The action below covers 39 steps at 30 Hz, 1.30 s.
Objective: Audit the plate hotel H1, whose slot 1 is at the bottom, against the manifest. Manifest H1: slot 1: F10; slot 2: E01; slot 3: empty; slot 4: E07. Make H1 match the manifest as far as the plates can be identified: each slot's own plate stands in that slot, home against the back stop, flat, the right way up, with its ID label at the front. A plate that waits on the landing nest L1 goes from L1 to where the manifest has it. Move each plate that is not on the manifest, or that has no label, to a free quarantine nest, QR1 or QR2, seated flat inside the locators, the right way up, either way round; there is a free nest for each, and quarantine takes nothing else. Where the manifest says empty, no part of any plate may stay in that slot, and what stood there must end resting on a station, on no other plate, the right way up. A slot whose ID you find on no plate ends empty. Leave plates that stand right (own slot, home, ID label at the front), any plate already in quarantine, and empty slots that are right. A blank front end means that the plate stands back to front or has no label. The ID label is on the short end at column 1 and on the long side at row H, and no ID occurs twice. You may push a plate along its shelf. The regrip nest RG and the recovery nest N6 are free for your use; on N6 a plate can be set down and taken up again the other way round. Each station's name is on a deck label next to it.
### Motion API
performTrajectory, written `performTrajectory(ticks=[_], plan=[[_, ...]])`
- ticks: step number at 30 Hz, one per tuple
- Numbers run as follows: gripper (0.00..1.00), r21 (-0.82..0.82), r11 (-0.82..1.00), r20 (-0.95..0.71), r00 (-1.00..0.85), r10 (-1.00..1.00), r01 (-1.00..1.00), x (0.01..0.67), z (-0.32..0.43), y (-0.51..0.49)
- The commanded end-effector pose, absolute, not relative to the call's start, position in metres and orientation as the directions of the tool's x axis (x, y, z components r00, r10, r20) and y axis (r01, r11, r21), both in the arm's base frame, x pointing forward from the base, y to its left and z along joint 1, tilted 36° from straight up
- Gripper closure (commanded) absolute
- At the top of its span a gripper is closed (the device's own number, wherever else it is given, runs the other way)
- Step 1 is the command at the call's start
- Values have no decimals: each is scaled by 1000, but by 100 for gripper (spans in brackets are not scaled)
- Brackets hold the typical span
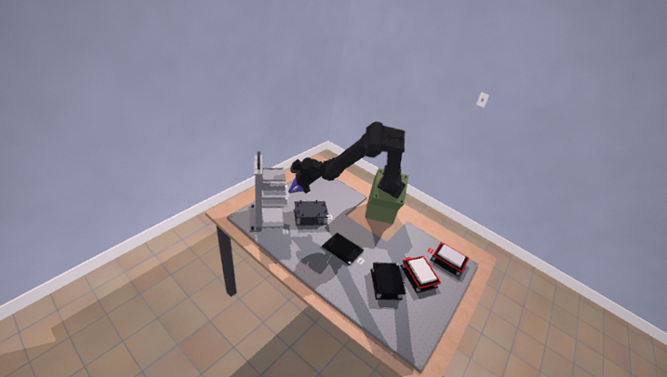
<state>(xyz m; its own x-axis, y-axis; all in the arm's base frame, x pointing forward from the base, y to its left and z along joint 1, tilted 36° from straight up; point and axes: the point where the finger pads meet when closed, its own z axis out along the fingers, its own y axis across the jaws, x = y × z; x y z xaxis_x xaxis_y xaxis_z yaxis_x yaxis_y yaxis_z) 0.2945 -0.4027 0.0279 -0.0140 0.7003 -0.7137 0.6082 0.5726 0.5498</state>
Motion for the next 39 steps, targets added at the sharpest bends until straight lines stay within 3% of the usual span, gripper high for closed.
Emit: performTrajectory(ticks=[1,39], plan=[[100,543,588,-732,-6,681,600,308,37,-419],[100,529,591,-751,12,660,609,265,35,-382]])
